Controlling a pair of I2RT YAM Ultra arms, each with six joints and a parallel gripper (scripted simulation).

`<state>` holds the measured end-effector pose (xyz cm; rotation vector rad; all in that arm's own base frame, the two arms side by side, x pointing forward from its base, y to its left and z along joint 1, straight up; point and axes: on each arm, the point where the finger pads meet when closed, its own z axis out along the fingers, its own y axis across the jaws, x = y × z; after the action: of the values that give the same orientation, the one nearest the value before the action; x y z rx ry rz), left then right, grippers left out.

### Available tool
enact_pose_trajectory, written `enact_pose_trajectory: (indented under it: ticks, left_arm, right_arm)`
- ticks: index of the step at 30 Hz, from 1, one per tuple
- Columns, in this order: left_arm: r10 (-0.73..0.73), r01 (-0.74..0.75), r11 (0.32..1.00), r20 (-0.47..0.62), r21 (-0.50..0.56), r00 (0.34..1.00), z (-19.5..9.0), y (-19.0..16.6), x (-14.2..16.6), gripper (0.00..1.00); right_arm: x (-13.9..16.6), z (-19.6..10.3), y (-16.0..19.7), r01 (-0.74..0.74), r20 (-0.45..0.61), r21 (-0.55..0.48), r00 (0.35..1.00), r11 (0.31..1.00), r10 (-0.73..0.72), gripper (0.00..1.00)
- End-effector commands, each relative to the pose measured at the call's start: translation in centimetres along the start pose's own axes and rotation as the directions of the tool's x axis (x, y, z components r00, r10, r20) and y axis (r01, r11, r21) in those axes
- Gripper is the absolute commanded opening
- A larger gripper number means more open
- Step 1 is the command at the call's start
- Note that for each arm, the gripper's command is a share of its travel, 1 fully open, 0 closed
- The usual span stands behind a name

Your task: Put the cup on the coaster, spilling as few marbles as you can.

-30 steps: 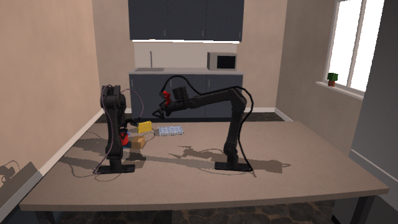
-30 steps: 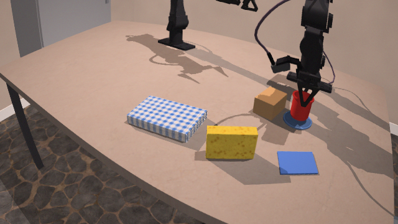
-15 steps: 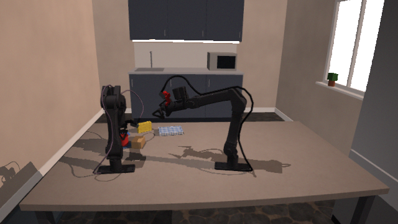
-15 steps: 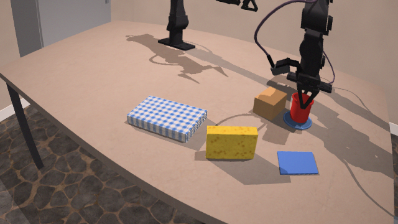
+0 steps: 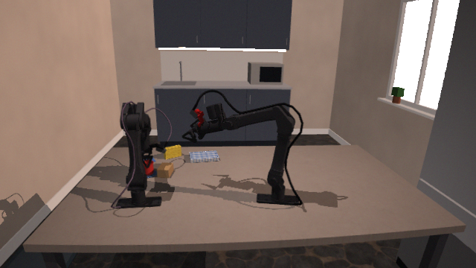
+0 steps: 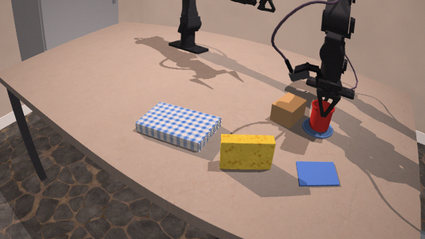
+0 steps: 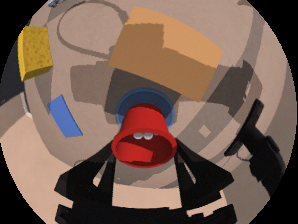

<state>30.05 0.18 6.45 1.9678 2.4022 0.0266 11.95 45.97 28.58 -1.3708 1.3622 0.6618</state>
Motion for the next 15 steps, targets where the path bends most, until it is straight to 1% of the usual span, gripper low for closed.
enact_pose_trajectory:
  ticks: [1,6,7,8,11,13,15]
  left_arm:
    - [0.0,0.0,1.0,0.013,-0.01,1.0,-0.3,0.2,-0.2,0.34]
    - [0.0,0.0,1.0,0.013,-0.01,1.0,-0.3,0.2,-0.2,0.91]
    - [0.0,0.0,1.0,0.013,-0.01,1.0,-0.3,0.2,-0.2,1.0]
    - [0.0,0.0,1.0,0.013,-0.01,1.0,-0.3,0.2,-0.2,1.0]
    - [0.001,-0.001,1.0,0.023,-0.016,1.0,-1.6,0.3,-0.1,1.0]
    - [0.001,-0.001,1.0,0.023,-0.016,1.0,-1.6,0.3,-0.1,1.0]
    - [0.003,-0.003,1.0,0.023,-0.016,1.0,-3.0,0.2,-0.1,1.0]
  right_arm:
    - [-1.9,-0.4,-0.5,-0.004,0.045,0.009,0.999,1.0,0.004,1.0]
    - [-1.9,-0.4,-0.5,-0.004,0.045,0.009,0.999,1.0,0.004,1.0]
    - [-1.9,-0.4,-0.5,-0.004,0.045,0.009,0.999,1.0,0.004,1.0]
    - [-1.9,-0.4,-0.5,-0.004,0.045,0.009,0.999,1.0,0.004,1.0]
    - [-1.9,-0.4,-0.5,-0.004,0.045,0.009,0.999,1.0,0.004,1.0]
    - [-1.9,-0.4,-0.5,-0.004,0.045,0.009,0.999,1.0,0.004,1.0]
    - [-1.9,-0.4,-0.5,-0.004,0.045,0.009,0.999,1.0,0.004,1.0]
